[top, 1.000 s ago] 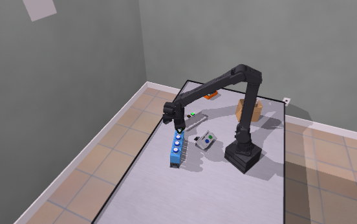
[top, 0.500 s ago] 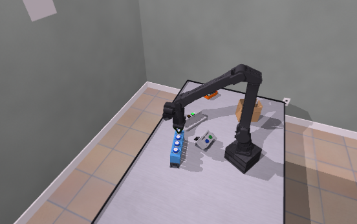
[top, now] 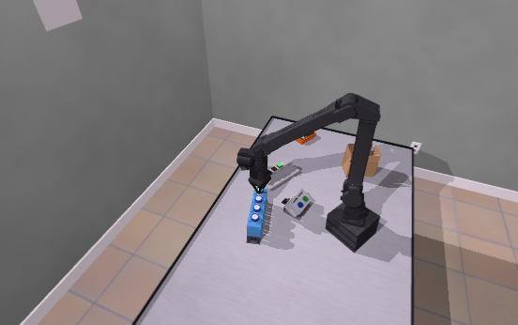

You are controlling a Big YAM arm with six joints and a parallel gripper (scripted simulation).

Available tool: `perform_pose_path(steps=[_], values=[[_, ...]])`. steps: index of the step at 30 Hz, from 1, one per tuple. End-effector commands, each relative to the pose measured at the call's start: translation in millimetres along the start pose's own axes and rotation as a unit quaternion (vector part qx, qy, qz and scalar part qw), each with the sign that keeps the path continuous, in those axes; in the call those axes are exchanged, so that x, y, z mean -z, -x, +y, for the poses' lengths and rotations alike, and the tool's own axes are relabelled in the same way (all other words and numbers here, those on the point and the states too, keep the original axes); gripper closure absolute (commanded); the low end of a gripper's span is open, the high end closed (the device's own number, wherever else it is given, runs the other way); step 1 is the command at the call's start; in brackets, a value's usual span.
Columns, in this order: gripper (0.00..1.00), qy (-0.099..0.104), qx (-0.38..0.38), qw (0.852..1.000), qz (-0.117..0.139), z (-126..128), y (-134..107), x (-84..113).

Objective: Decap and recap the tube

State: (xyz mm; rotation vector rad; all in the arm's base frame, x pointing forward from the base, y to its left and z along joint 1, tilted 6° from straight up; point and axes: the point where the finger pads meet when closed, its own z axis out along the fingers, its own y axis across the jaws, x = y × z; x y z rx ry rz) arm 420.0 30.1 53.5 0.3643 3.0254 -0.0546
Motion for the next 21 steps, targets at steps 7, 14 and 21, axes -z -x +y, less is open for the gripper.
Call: perform_pose_path(steps=[7,14,21], values=[[0.51,0.004,-0.03,0.999,-0.016,2.5,13.8,7.1],[0.51,0.004,-0.03,0.999,-0.016,2.5,13.8,7.1],[0.51,0.002,0.051,0.999,-0.018,0.5,20.5,3.7]])
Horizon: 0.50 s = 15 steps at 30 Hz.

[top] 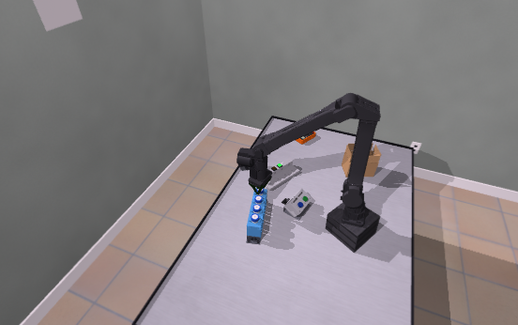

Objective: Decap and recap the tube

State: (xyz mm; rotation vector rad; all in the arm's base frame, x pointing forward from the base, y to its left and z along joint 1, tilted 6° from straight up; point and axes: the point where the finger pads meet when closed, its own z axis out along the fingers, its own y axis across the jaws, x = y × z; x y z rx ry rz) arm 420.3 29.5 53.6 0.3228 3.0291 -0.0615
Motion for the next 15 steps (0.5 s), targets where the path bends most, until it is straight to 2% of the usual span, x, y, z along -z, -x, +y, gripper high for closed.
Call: perform_pose_path(steps=[1,7,14,15], values=[[0.51,0.003,0.057,0.998,-0.017,0.5,20.1,3.6],[0.51,0.002,0.176,0.984,-0.017,1.0,19.9,3.6],[0.51,0.001,0.314,0.949,-0.016,3.2,18.0,3.0],[0.51,0.001,0.314,0.949,-0.016,3.2,18.0,3.0]])
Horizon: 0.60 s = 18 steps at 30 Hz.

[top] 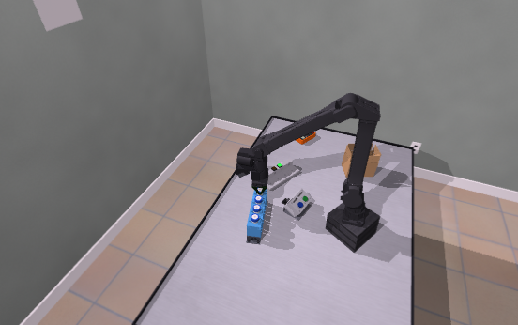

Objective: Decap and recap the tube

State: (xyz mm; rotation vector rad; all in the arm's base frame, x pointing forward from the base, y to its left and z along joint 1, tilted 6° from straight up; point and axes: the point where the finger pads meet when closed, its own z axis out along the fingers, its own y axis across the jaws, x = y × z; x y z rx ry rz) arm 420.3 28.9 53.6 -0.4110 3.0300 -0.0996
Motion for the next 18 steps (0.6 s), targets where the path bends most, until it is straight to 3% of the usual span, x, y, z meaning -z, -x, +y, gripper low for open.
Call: perform_pose_path(steps=[1,3,18], values=[[0.51,-0.001,0.078,0.997,-0.016,-5,18,3.0],[0.51,-0.002,0.113,0.994,-0.015,-3,17,2.3],[0.51,0.002,0.12,0.993,-0.004,7,6,-5.6]])
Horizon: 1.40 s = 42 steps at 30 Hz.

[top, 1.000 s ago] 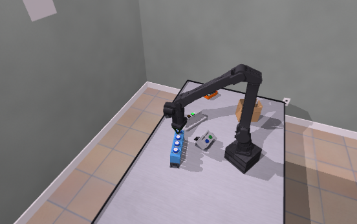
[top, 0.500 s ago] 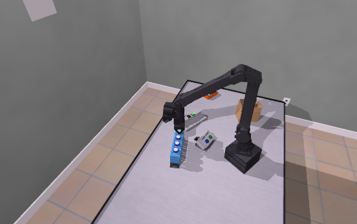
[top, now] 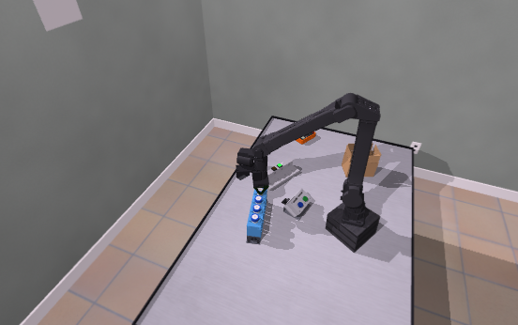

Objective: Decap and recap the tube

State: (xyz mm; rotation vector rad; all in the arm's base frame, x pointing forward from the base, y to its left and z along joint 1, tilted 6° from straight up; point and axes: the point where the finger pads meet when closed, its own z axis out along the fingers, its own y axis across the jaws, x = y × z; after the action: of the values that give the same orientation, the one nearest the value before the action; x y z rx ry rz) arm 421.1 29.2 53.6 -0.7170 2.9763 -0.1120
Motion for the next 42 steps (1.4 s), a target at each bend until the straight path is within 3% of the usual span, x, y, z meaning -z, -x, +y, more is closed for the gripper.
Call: perform_pose_path(steps=[1,25,26,40,42], values=[[0.51,0.002,0.019,1.0,-0.001,7,5,-6.5],[0.51,0.0,0.019,1.0,-0.006,9,3,-3.5],[1.0,-0.004,0.007,1.0,-0.014,0,10,5.7],[1.0,-0.004,0.007,1.0,-0.014,0,10,5.7],[1.0,0.001,-0.026,1.0,-0.006,9,3,-4.1]])
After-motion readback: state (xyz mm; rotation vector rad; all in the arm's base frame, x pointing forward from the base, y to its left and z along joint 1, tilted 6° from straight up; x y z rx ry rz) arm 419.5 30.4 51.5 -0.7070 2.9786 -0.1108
